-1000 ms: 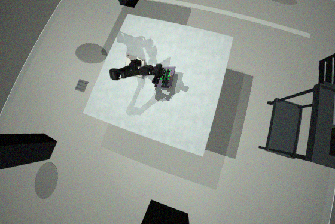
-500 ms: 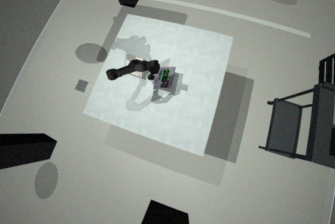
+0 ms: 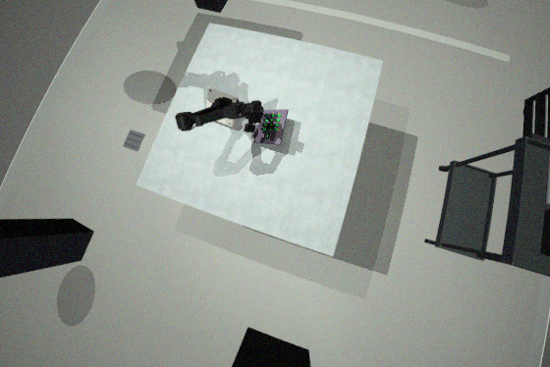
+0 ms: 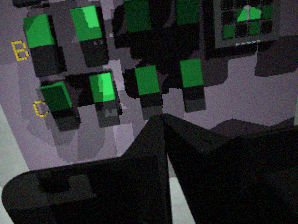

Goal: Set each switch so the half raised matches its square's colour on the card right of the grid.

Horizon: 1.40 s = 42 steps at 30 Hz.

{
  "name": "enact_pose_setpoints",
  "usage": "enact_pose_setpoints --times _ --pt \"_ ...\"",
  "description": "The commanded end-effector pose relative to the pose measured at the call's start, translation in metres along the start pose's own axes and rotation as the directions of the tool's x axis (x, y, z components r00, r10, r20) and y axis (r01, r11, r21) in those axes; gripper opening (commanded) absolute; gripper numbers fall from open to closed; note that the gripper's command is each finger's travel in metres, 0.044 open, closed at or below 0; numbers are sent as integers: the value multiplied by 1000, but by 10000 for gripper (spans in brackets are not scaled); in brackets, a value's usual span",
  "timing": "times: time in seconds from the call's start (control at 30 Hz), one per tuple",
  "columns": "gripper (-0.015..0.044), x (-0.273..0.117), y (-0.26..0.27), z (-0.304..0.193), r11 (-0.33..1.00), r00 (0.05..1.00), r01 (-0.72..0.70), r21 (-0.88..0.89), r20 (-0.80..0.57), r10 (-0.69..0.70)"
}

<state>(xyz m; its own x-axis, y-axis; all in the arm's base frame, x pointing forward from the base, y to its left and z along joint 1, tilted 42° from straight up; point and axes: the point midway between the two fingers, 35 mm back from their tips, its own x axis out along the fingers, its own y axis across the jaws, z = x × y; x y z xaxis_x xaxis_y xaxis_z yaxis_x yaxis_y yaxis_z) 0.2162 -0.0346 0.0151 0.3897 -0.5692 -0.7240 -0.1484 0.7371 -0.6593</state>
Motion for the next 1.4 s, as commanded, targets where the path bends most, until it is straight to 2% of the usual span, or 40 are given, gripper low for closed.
enact_pose_setpoints --times 0.0,0.73,1.37 --pt "0 3 2 -3 1000 1000 -5 -7 -2 5" --pt "0 27 1 -4 1000 1000 -4 -7 -2 4" --pt "0 27 1 -4 1000 1000 -4 -7 -2 4"
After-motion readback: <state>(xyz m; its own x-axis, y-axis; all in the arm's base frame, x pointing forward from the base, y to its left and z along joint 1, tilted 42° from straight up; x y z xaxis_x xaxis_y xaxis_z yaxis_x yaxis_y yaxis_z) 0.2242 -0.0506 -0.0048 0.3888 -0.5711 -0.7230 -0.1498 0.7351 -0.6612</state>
